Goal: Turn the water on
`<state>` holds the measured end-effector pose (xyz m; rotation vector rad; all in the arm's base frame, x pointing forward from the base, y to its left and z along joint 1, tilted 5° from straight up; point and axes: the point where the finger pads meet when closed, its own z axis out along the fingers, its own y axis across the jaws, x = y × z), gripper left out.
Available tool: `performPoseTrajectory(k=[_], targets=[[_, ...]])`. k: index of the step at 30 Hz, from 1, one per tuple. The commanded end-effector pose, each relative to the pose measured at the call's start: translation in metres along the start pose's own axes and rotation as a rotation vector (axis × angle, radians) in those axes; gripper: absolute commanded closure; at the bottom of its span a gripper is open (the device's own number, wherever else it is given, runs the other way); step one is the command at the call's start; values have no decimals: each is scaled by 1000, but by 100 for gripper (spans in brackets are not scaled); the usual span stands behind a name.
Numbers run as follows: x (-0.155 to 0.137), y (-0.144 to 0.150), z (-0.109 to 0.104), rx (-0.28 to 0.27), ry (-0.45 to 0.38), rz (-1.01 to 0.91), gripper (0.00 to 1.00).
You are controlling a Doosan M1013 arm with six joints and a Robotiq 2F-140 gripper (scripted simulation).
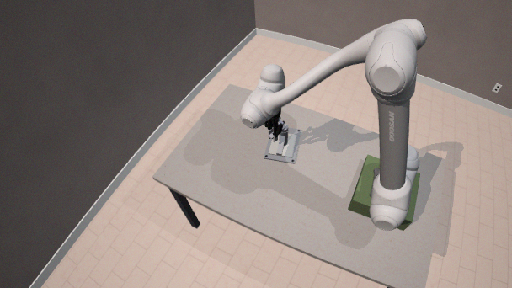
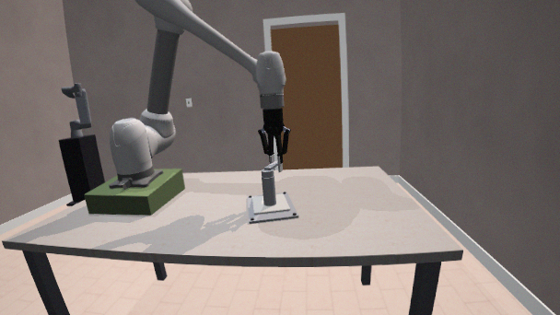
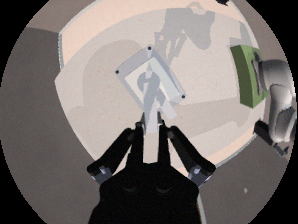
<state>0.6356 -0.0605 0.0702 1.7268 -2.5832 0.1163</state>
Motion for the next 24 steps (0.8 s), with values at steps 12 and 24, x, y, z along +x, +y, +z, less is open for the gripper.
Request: performPoseTrajectory(k=[12, 24], targets=[[1, 0, -4, 0, 0, 0, 100], [9, 0, -25, 0, 0, 0, 100]])
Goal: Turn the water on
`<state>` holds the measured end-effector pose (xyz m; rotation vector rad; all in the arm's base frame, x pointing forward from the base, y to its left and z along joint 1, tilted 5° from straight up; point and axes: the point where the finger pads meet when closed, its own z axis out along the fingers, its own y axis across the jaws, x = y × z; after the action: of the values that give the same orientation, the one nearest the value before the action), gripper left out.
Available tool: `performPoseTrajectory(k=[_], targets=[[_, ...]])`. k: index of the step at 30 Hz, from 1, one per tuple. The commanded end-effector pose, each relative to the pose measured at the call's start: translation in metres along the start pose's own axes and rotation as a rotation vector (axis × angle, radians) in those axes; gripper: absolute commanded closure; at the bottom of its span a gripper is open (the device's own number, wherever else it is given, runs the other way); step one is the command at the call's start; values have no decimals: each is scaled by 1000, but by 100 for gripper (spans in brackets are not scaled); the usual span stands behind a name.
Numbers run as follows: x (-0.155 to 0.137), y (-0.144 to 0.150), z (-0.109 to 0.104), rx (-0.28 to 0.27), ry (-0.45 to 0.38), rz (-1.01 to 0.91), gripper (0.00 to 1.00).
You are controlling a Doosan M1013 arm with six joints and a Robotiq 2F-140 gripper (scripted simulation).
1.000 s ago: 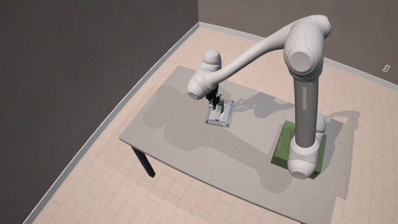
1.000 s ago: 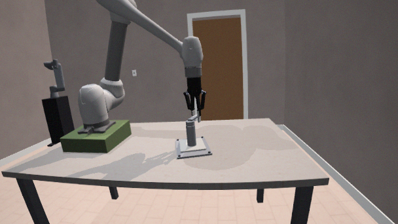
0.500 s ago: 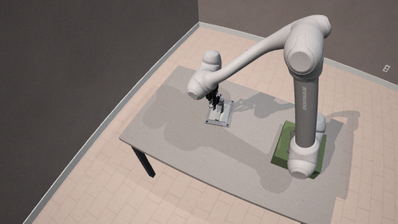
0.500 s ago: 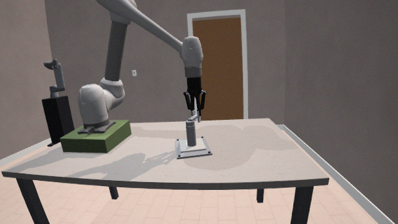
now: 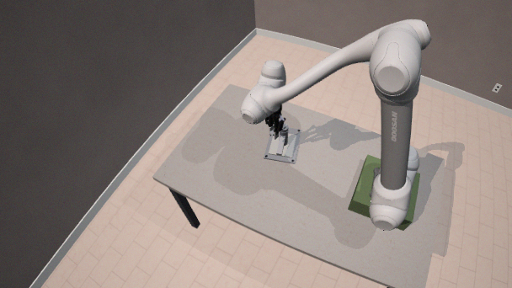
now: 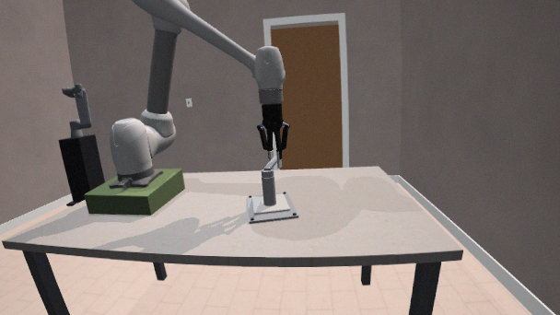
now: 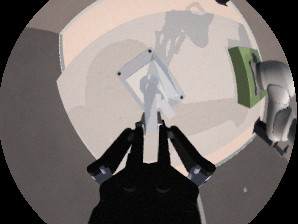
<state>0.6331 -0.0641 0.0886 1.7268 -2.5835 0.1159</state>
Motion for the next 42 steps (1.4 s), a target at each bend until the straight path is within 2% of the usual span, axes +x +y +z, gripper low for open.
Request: performPoseTrajectory(k=[1, 42], targets=[[4, 0, -8, 0, 0, 0, 100], [6, 0, -12, 0, 0, 0, 100]])
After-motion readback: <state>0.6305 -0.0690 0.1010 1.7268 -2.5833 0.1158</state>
